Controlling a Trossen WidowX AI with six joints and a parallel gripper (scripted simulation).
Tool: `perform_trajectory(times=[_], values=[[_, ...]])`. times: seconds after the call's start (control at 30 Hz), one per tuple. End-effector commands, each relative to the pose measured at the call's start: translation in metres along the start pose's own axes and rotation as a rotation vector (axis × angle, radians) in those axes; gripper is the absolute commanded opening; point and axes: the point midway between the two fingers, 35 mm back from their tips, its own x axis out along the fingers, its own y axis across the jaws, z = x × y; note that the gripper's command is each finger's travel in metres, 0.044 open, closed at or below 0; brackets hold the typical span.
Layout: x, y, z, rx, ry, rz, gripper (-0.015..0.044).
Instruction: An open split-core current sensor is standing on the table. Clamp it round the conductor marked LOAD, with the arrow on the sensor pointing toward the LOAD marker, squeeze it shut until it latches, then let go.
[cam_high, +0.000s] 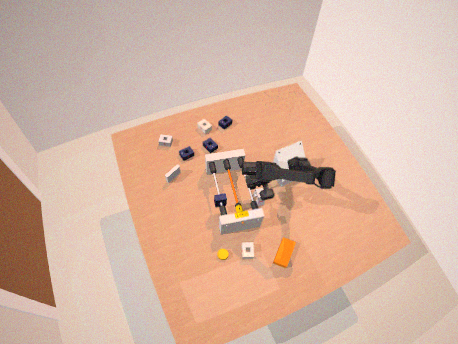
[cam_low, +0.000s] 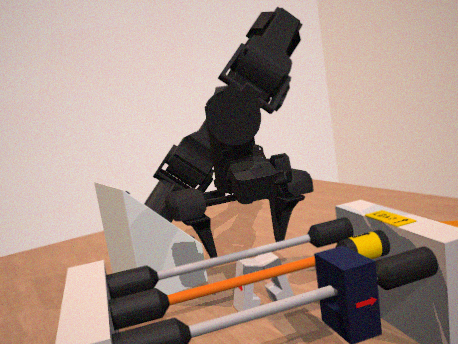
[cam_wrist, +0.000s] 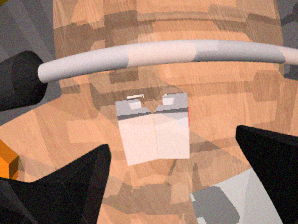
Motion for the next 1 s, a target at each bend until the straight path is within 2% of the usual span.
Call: perform_trajectory(times=[0.0,0.27,0.33,0.97], values=[[0.008,0.001,-0.002,0.007,0.004,0.007,0.0440],[0.019,0.001,-0.003,0.006,0.005,0.010,0.0440],[0.014,0.001,-0.002,-0.001,0.002,0.003,0.0387],[0.014,0.001,-0.002,-0.001,0.002,0.003,0.0261]])
